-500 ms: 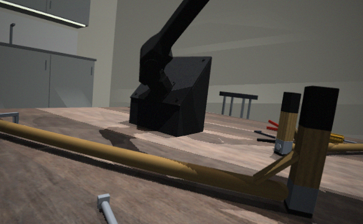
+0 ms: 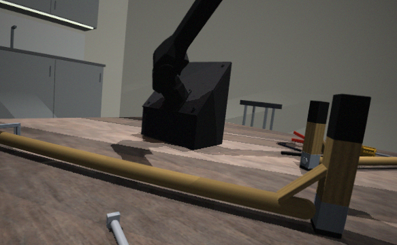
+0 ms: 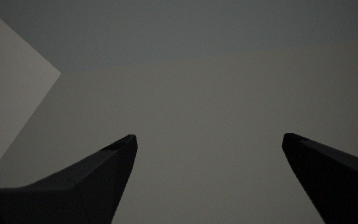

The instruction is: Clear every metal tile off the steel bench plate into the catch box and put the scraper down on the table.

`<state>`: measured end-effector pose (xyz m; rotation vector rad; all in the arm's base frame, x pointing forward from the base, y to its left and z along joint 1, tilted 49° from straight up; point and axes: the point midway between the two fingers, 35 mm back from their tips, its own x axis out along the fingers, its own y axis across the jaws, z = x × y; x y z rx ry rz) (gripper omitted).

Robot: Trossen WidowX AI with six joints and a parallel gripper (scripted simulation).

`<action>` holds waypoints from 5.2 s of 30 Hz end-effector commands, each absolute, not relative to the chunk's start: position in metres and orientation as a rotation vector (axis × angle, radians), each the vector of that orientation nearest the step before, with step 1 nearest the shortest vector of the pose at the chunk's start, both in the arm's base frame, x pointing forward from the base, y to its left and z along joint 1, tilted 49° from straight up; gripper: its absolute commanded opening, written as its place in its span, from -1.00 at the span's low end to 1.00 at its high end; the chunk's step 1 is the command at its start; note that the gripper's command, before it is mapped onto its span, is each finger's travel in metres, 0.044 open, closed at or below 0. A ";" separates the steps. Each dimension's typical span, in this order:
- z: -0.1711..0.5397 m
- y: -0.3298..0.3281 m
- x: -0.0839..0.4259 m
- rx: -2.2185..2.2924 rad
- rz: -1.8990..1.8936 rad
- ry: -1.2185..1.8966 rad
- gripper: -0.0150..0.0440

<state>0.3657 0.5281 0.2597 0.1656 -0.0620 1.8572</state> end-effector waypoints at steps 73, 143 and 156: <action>0.130 0.464 0.211 -0.378 0.856 0.562 1.00; 0.106 0.366 0.175 -0.771 0.606 0.533 1.00; 0.117 0.428 0.197 -0.524 0.761 0.569 1.00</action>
